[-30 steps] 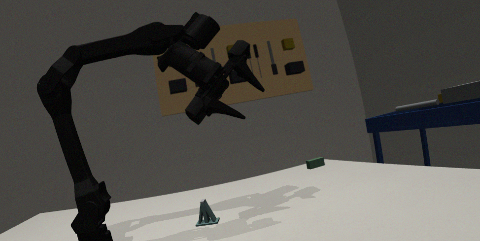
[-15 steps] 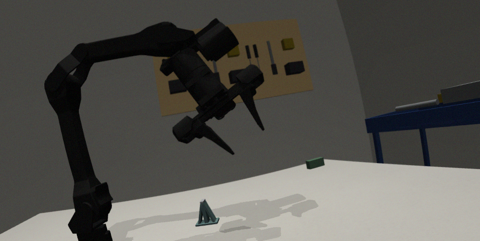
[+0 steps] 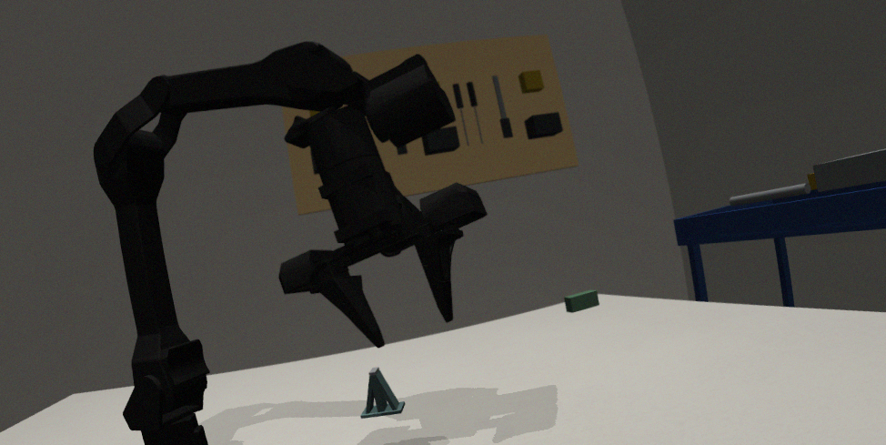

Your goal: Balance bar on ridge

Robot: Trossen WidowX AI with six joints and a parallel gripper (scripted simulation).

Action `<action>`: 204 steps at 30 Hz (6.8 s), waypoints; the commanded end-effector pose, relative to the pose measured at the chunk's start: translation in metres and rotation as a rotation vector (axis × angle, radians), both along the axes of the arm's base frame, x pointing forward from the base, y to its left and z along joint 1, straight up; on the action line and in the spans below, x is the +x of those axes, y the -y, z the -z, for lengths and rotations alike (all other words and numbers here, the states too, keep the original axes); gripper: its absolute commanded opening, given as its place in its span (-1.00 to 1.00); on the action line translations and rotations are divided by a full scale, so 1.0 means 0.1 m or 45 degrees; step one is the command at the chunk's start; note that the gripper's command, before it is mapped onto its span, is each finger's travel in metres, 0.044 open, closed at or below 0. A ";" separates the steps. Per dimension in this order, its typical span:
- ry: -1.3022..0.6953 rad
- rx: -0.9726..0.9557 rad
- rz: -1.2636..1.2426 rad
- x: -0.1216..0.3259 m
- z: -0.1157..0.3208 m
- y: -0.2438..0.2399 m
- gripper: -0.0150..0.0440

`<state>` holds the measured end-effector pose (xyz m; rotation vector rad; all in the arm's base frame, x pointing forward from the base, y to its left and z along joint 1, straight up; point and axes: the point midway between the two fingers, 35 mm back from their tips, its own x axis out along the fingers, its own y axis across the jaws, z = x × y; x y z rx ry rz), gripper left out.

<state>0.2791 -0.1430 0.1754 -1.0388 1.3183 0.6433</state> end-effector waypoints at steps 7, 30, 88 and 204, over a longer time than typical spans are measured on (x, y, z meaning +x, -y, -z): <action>-0.163 0.188 0.172 -0.36 0.27 0.16 0.58; -0.185 0.218 0.201 -0.41 1.02 0.20 0.58; -0.185 0.214 0.198 -0.37 0.97 0.22 -0.49; -0.027 0.383 1.708 0.06 0.27 -2.40 -0.49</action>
